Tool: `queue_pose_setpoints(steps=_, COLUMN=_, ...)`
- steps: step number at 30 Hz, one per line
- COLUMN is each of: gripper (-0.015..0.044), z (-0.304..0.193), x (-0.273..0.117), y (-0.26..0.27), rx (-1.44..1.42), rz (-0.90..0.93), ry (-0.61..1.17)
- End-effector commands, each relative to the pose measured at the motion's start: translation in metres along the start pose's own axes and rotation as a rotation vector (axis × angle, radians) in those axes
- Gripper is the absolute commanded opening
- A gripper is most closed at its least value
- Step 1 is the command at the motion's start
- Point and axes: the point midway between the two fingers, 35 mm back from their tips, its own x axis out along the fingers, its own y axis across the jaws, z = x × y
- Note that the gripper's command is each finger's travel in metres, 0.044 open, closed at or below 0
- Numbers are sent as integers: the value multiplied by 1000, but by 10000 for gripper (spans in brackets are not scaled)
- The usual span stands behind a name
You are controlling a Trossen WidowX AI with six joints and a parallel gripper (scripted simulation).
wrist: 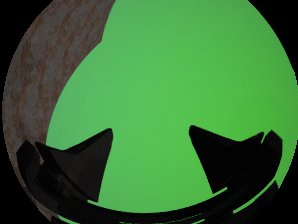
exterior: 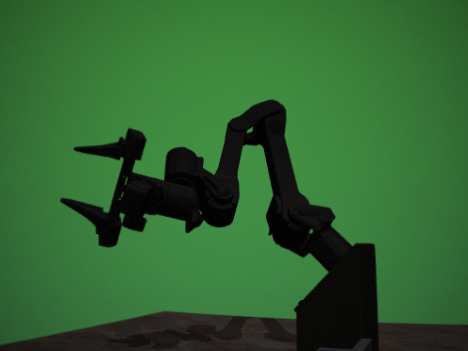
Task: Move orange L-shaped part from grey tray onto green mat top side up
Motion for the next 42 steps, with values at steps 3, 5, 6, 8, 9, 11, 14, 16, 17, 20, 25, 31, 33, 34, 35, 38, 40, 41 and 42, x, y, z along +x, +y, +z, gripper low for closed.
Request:
queue_pose_setpoints(steps=3, gripper=321, z=16, x=7, y=6, rx=123, rz=39, ry=-52)
queue_pose_setpoints(steps=5, gripper=269, z=40, x=14, y=15, rx=278, rz=102, ry=-121)
queue_pose_setpoints(steps=6, gripper=242, z=53, x=18, y=17, rx=363, rz=137, ry=-159)
queue_pose_setpoints(steps=8, gripper=190, z=90, x=23, y=23, rx=579, rz=243, ry=-251)
queue_pose_setpoints(steps=9, gripper=180, z=113, x=24, y=22, rx=698, rz=302, ry=-310)
queue_pose_setpoints(steps=11, gripper=180, z=142, x=22, y=23, rx=838, rz=404, ry=-371)
queue_pose_setpoints(steps=14, gripper=180, z=175, x=17, y=19, rx=983, rz=526, ry=-437)
queue_pose_setpoints(steps=16, gripper=180, z=196, x=11, y=17, rx=1068, rz=619, ry=-472)
queue_pose_setpoints(steps=17, gripper=180, z=206, x=8, y=16, rx=1107, rz=667, ry=-487)
queue_pose_setpoints(steps=20, gripper=180, z=236, x=-4, y=11, rx=1208, rz=814, ry=-524)
queue_pose_setpoints(steps=25, gripper=180, z=280, x=-32, y=1, rx=1325, rz=1077, ry=-556)
queue_pose_setpoints(steps=31, gripper=180, z=323, x=-75, y=-15, rx=1381, rz=1418, ry=-521)
queue_pose_setpoints(steps=33, gripper=180, z=334, x=-91, y=-20, rx=1377, rz=1525, ry=-489)
queue_pose_setpoints(steps=34, gripper=180, z=338, x=-99, y=-22, rx=1370, rz=1577, ry=-469)
queue_pose_setpoints(steps=35, gripper=180, z=343, x=-107, y=-25, rx=1362, rz=1626, ry=-447)
queue_pose_setpoints(steps=38, gripper=180, z=353, x=-132, y=-32, rx=1321, rz=1763, ry=-367)
queue_pose_setpoints(steps=40, gripper=180, z=358, x=-149, y=-36, rx=1282, rz=1843, ry=-300)
queue_pose_setpoints(steps=41, gripper=180, z=360, x=-158, y=-38, rx=1259, rz=1878, ry=-264)
queue_pose_setpoints(steps=42, gripper=180, z=361, x=-166, y=-40, rx=1233, rz=1903, ry=-237)
